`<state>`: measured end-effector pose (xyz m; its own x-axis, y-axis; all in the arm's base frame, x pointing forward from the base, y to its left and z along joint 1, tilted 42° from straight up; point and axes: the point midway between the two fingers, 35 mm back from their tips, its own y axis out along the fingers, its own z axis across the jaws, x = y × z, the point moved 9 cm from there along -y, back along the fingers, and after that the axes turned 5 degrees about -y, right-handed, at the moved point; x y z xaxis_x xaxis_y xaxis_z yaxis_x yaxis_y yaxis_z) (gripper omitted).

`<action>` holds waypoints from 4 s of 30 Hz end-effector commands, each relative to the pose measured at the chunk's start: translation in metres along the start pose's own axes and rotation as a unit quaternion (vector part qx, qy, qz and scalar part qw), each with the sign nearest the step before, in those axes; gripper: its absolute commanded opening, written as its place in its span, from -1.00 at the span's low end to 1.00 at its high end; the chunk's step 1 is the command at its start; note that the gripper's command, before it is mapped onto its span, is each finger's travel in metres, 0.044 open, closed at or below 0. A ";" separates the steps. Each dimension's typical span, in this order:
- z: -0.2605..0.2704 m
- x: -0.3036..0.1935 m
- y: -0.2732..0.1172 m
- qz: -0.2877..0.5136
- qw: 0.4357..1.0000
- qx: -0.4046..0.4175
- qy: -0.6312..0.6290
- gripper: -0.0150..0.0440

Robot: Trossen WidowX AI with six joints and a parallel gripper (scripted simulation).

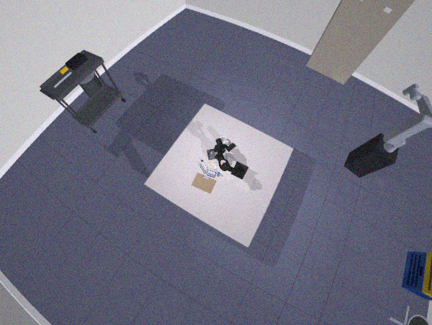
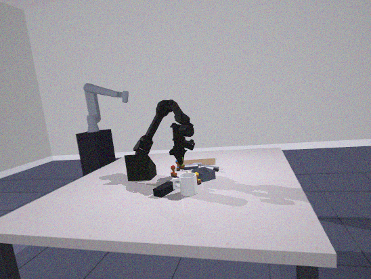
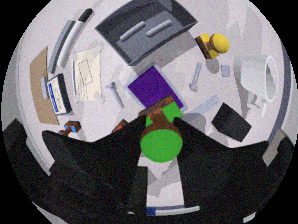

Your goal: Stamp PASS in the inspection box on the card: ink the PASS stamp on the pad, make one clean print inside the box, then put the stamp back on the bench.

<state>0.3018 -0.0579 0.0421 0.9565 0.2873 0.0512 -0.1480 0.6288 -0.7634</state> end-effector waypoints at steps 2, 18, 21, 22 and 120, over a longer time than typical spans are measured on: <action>0.000 0.000 0.004 -0.002 1.000 0.001 0.002 -0.49; 0.000 0.001 0.015 -0.002 1.000 0.001 0.002 -0.49; 0.000 0.001 0.017 -0.002 1.000 0.001 0.002 -0.49; 0.000 0.001 0.017 -0.002 1.000 0.001 0.002 -0.49; 0.001 0.000 0.053 -0.002 1.000 0.002 -0.003 -0.49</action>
<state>0.2934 -0.0246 0.0035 0.9548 0.2920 0.0561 -0.1478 0.6298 -0.7626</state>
